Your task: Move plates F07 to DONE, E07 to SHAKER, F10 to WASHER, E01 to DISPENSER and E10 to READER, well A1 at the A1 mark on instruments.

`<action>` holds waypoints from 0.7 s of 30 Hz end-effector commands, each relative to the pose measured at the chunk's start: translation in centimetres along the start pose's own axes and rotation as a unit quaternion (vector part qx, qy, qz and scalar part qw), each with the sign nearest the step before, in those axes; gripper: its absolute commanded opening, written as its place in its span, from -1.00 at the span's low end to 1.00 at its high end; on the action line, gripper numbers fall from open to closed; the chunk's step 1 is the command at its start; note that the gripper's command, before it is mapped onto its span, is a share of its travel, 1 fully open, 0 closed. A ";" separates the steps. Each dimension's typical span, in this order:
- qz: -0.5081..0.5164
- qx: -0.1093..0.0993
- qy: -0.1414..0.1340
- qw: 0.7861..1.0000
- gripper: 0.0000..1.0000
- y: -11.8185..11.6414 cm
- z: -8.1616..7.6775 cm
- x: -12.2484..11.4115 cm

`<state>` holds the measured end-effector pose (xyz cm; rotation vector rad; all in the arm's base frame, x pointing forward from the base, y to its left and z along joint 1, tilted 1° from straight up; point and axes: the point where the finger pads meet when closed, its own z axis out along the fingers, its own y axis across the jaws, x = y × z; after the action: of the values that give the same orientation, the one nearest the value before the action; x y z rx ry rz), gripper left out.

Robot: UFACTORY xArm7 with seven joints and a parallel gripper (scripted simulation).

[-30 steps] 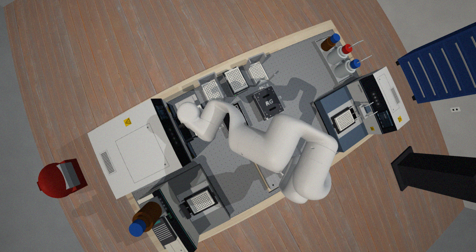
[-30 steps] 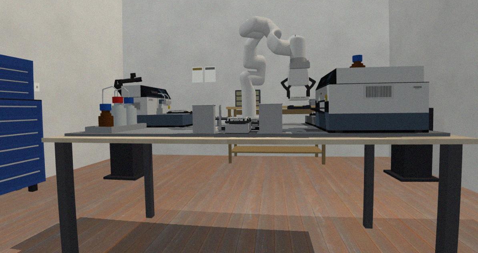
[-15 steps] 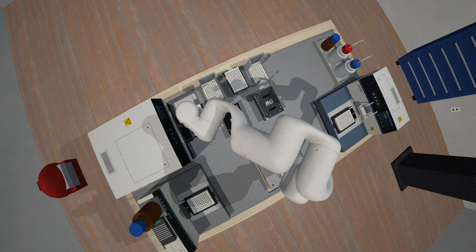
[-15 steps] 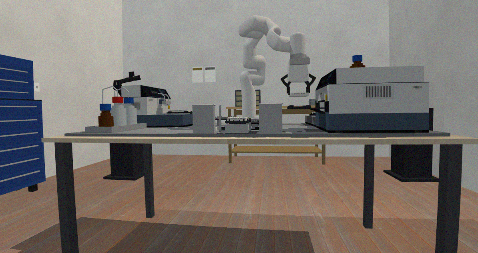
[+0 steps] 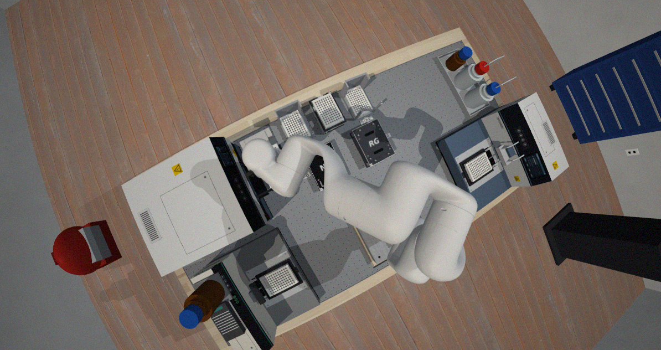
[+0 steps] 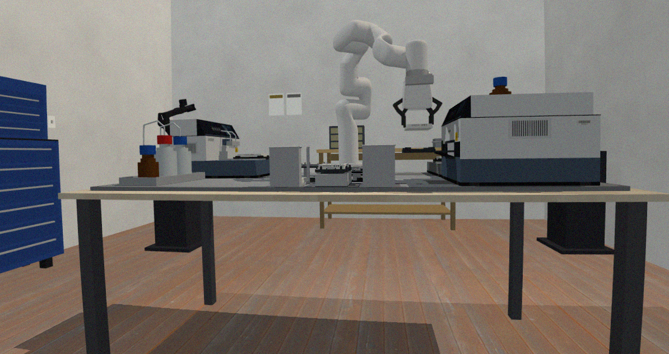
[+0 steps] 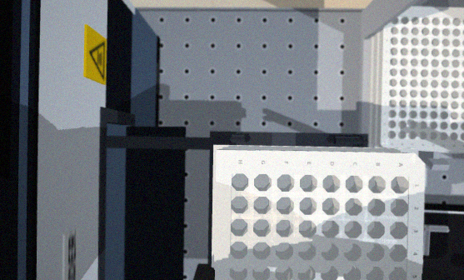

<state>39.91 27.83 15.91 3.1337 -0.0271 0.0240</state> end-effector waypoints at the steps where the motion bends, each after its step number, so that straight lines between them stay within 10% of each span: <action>1: 0.000 0.002 0.002 1.000 -1.00 -0.1 -0.4 0.1; 21: 0.000 0.002 0.002 1.000 -1.00 -0.1 -2.2 0.1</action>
<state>39.85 27.83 17.85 3.1327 -0.0271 0.0220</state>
